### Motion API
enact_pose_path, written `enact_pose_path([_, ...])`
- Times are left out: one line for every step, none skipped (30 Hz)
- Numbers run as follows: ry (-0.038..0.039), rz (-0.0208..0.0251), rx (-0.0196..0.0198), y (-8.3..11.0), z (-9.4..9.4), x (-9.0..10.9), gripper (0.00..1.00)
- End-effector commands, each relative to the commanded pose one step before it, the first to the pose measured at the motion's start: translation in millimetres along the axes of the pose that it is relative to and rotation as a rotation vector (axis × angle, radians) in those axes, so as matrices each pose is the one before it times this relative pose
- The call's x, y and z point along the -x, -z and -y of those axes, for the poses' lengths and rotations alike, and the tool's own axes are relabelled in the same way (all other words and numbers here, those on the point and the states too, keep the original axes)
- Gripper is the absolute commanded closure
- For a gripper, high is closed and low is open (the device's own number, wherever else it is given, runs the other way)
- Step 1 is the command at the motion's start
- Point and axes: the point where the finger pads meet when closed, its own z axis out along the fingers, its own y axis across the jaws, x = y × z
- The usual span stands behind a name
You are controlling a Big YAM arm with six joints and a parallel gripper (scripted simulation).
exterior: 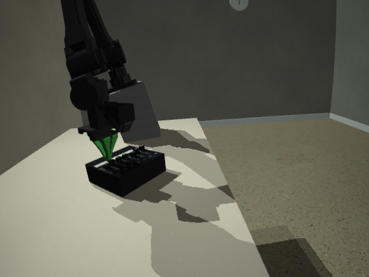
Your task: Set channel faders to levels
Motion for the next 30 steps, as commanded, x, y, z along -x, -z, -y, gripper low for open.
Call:
enact_pose_path([0.00039, 0.02125, -0.01574, 6.38, 9.22, 19.93, 1.00])
enact_pose_path([0.00008, -0.00024, 0.00022, -0.14, -0.09, 0.26, 1.00])
enact_pose_path([0.00001, -0.00004, 0.00002, -0.02, -0.02, 0.31, 1.00])
enact_pose_path([-0.00010, 0.00031, -0.00035, 0.18, 0.12, 0.38, 1.00])
enact_pose_path([0.00000, 0.00000, 0.00000, 0.00, 0.00, 0.00, 1.00])
enact_pose_path([0.00000, 0.00000, 0.00000, 0.00, 0.00, 0.00, 1.00])
enact_pose_path([-0.00167, 0.00503, -0.00526, 2.82, 1.91, 1.25, 1.00])
enact_pose_path([0.00046, -0.00140, 0.00143, -0.71, -0.52, 0.00, 1.00])
enact_pose_path([0.00041, -0.00123, 0.00126, -0.79, -0.49, 0.01, 1.00])
enact_pose_path([0.00002, -0.00006, 0.00005, -0.55, -0.14, 0.23, 1.00])
enact_pose_path([-0.00042, 0.00126, -0.00132, 0.48, 0.43, 0.39, 1.00])
enact_pose_path([-0.00040, 0.00121, -0.00126, 0.68, 0.46, 0.30, 1.00])
enact_pose_path([-0.00177, 0.00039, -0.00061, 0.26, 0.83, -0.47, 1.00])
enact_pose_path([-0.00160, -0.00034, 0.00013, -0.14, 0.61, -0.69, 1.00])
enact_pose_path([-0.00042, -0.00011, 0.00006, -0.05, 0.14, -0.18, 1.00])
enact_pose_path([0.00000, 0.00000, 0.00000, 0.00, 0.00, 0.00, 1.00])
enact_pose_path([0.00000, 0.00000, 0.00000, 0.00, 0.00, 0.00, 1.00])
enact_pose_path([0.00000, 0.00000, 0.00000, 0.00, 0.00, 0.00, 1.00])
enact_pose_path([0.00000, 0.00000, 0.00000, 0.00, 0.00, 0.00, 1.00])
enact_pose_path([0.00000, 0.00000, 0.00000, 0.00, 0.00, 0.00, 1.00])
enact_pose_path([0.00000, 0.00000, 0.00000, 0.00, 0.00, 0.00, 1.00])
enact_pose_path([0.00000, 0.00000, 0.00000, 0.00, 0.00, 0.00, 1.00])
enact_pose_path([0.00000, 0.00000, 0.00000, 0.00, 0.00, 0.00, 1.00])
enact_pose_path([0.00000, 0.00000, 0.00000, 0.00, 0.00, 0.00, 1.00])
enact_pose_path([0.00000, 0.00000, 0.00000, 0.00, 0.00, 0.00, 1.00])
enact_pose_path([0.00000, 0.00000, 0.00000, 0.00, 0.00, 0.00, 1.00])
enact_pose_path([0.00000, 0.00000, 0.00000, 0.00, 0.00, 0.00, 1.00])
enact_pose_path([0.00000, 0.00000, 0.00000, 0.00, 0.00, 0.00, 1.00])
enact_pose_path([0.00000, 0.00000, 0.00000, 0.00, 0.00, 0.00, 1.00])
enact_pose_path([0.00000, 0.00000, 0.00000, 0.00, 0.00, 0.00, 1.00])
